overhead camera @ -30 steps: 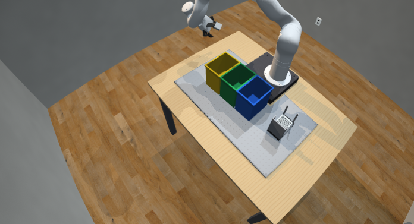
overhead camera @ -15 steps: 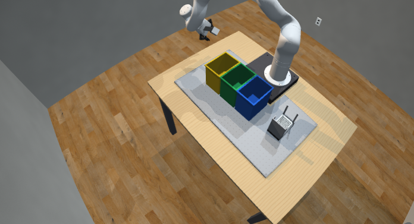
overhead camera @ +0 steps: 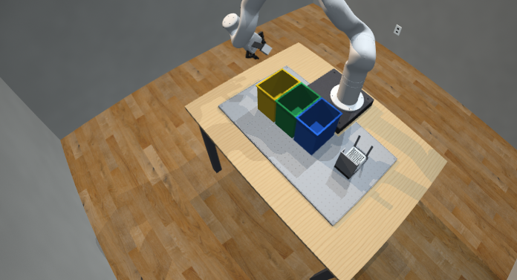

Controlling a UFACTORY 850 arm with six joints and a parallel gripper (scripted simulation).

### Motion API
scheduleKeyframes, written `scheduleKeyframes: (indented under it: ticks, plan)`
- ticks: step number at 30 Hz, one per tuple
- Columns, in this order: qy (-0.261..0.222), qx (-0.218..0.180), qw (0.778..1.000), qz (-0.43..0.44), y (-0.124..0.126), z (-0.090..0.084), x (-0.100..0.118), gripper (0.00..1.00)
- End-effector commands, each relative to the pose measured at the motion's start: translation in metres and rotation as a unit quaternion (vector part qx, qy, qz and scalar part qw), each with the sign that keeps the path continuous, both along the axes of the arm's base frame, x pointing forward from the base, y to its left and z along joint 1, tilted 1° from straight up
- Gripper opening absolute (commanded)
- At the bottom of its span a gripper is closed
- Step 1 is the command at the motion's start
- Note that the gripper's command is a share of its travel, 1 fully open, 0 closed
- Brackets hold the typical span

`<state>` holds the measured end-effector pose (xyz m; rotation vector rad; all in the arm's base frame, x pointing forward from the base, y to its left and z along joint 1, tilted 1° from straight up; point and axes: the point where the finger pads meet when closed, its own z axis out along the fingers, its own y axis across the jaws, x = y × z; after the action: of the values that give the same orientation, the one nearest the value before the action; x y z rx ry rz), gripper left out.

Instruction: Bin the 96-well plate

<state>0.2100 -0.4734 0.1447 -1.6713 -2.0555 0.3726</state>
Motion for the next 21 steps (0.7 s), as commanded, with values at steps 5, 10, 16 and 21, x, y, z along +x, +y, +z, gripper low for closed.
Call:
scheduleKeyframes:
  ticks: [5, 10, 16, 21]
  plan:
    - [-0.005, -0.028, 0.999, -0.020, 0.015, 0.004, 0.024, 1.00]
    - [-0.008, -0.038, 0.999, -0.027, 0.027, 0.007, 0.042, 1.00]
    - [-0.014, -0.060, 0.997, -0.046, 0.043, 0.009, 0.061, 1.00]
    - [-0.021, -0.081, 0.994, -0.064, 0.051, 0.011, 0.070, 1.00]
